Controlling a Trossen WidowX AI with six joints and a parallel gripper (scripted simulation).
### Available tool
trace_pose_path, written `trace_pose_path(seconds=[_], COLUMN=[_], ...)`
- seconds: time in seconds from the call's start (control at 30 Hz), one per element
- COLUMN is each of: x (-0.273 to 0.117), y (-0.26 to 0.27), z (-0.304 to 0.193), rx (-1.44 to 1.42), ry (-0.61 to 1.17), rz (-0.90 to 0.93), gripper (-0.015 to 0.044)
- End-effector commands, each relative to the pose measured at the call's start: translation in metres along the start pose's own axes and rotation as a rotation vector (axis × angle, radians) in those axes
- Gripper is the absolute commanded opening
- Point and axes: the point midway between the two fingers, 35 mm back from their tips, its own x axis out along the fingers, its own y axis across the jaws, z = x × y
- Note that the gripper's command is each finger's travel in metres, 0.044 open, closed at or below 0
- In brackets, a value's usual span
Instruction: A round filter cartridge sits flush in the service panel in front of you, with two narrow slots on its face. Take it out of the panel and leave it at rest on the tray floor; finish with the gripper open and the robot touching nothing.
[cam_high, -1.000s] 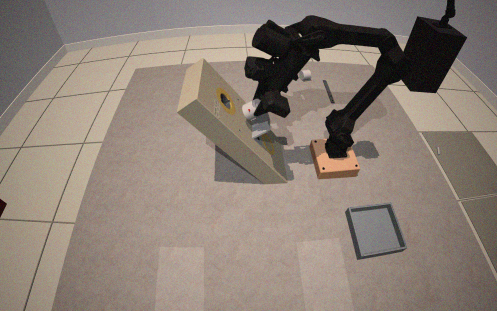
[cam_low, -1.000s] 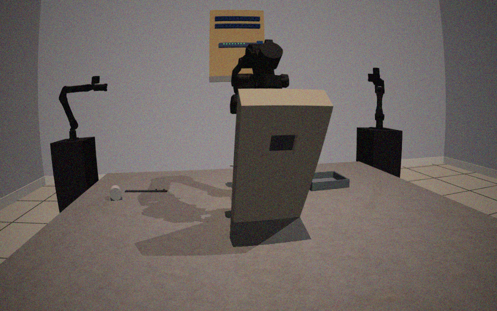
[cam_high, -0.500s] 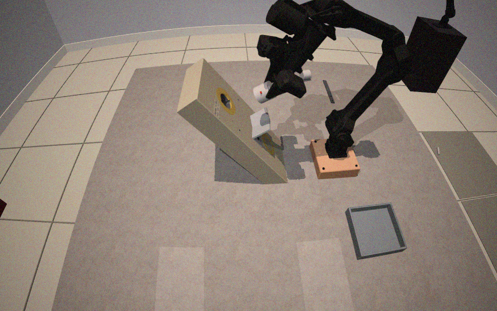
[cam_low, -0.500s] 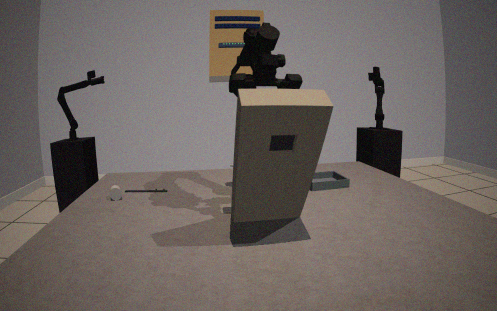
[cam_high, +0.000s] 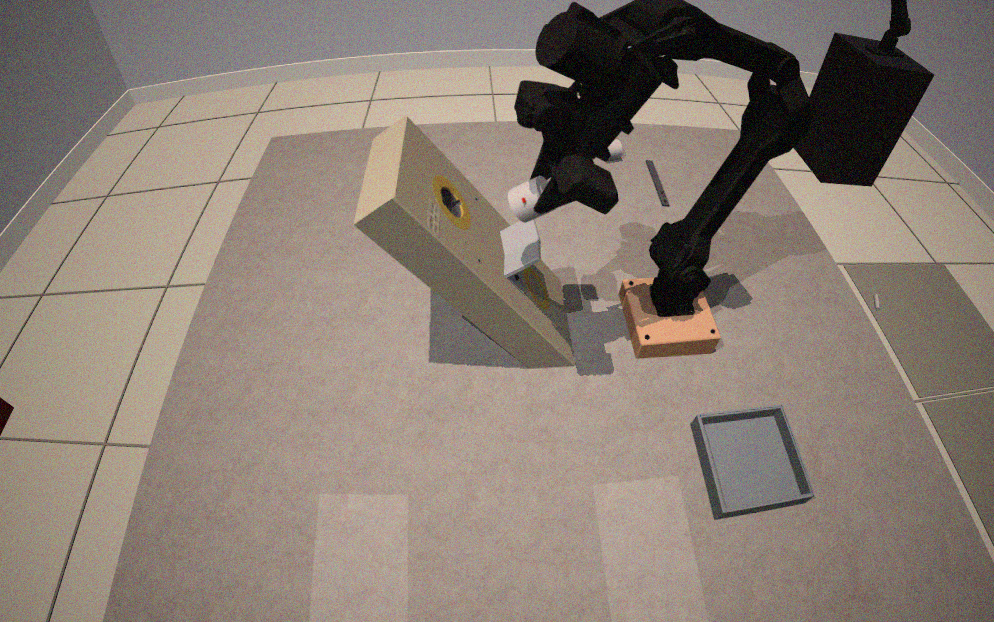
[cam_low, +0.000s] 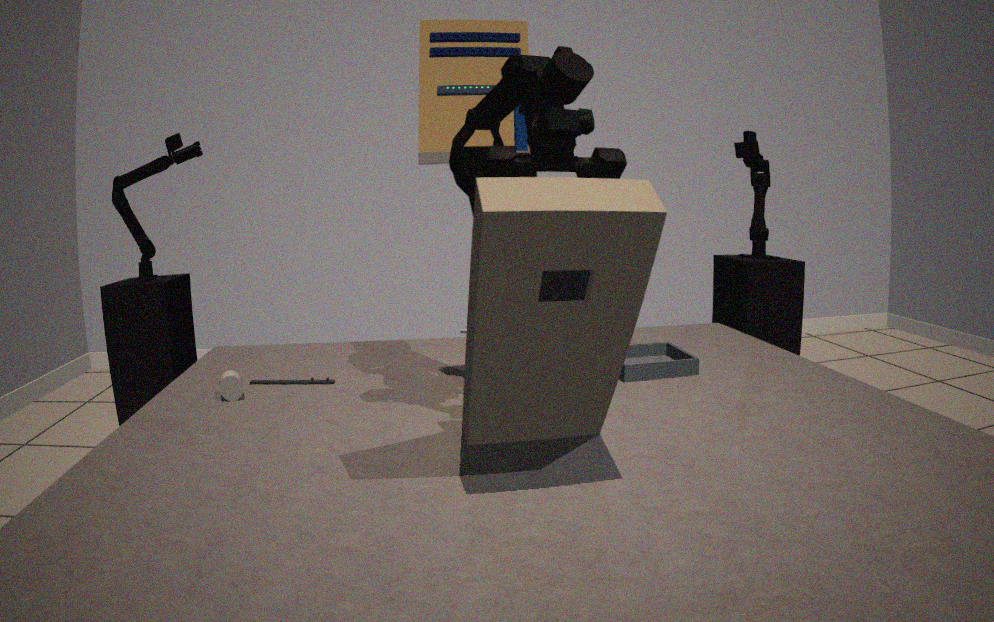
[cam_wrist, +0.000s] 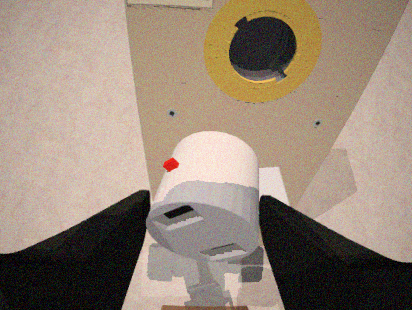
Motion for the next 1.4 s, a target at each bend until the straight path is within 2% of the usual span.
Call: trace_pose_path(seconds=[0.0, 0.5, 0.57, 1.37], x=[0.002, 0.006, 0.005, -0.015], y=[0.012, 0.057, 0.049, 0.155], z=[0.002, -0.002, -0.003, -0.059], rx=[0.006, 0.006, -0.016, -0.590], ry=[-0.001, -0.017, -0.005, 0.001], rz=[-0.004, 0.000, 0.012, 0.351], gripper=[0.0000, 0.0000, 0.0000, 0.0000])
